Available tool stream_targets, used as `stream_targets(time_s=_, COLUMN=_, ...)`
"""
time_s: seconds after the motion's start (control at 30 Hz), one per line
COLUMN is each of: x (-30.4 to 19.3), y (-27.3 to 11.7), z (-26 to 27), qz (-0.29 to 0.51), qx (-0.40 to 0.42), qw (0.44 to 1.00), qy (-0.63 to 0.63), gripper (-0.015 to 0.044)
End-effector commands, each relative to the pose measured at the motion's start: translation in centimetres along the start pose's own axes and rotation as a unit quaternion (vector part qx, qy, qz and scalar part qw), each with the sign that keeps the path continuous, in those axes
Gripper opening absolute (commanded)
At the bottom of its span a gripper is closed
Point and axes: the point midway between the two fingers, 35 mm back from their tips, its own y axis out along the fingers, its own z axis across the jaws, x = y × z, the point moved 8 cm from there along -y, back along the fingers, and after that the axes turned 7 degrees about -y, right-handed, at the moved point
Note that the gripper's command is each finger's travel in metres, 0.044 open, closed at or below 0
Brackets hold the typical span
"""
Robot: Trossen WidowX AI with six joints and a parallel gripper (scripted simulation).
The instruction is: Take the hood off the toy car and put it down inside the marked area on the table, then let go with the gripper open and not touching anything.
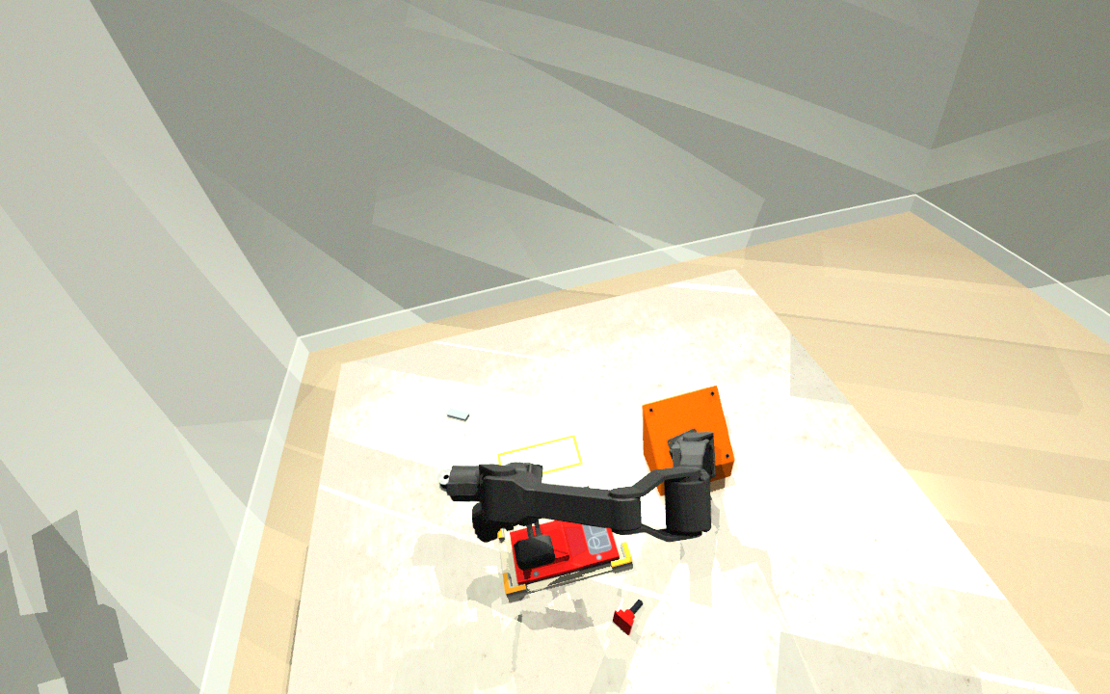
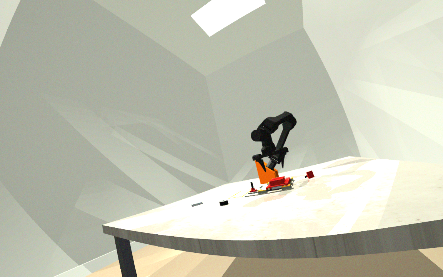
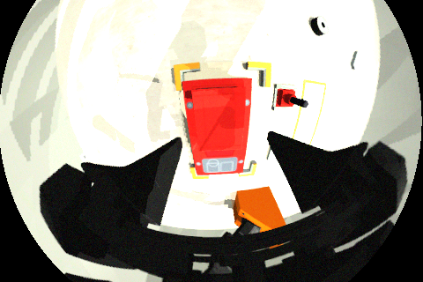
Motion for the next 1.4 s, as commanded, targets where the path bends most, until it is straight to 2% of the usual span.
stream_targets(time_s=0.0, x=-0.1, y=0.5, z=-0.1, qz=0.002, qx=0.004, qw=1.0, qy=0.004, gripper=0.044)
stream_targets(time_s=1.37, x=-0.1, y=2.8, z=0.1, qz=0.002, qx=0.004, qw=1.0, qy=0.004, gripper=0.044)
